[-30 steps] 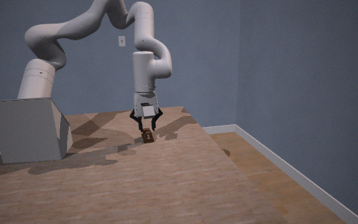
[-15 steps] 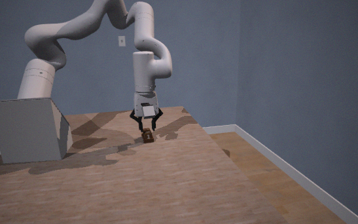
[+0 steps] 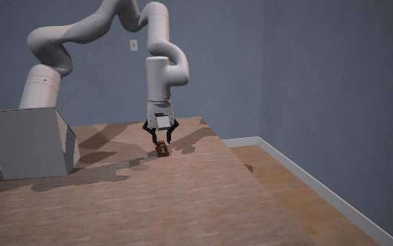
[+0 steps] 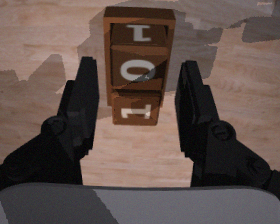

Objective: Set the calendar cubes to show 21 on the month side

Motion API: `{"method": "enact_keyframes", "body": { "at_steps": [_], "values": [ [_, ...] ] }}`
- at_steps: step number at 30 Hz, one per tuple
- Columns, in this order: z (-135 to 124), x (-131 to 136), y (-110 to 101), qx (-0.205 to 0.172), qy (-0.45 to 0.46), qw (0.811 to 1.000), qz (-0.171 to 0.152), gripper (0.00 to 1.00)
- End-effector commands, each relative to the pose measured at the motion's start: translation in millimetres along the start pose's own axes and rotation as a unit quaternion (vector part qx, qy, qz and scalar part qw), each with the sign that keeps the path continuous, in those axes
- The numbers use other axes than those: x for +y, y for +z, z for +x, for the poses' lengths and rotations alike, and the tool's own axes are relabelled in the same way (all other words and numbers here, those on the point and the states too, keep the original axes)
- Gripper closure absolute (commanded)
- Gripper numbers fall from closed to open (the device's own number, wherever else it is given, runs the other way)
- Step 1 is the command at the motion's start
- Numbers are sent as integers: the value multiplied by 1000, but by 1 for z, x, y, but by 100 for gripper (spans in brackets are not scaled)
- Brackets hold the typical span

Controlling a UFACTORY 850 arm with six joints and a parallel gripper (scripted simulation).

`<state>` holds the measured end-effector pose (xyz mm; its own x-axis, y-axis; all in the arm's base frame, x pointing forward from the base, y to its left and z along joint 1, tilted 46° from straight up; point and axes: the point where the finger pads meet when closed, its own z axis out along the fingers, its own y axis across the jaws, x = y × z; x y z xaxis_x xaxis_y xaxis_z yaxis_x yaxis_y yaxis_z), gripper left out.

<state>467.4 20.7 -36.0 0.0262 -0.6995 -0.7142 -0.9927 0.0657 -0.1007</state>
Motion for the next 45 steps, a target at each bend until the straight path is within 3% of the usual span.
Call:
{"method": "enact_keyframes", "body": {
  "at_steps": [1,23,45],
  "values": [
    [0,-1,-1,0,0,1000,1,51],
    [0,-1,0,0,0,1000,1,51],
    [0,-1,27,0,0,1000,1,51]
  ]
}}
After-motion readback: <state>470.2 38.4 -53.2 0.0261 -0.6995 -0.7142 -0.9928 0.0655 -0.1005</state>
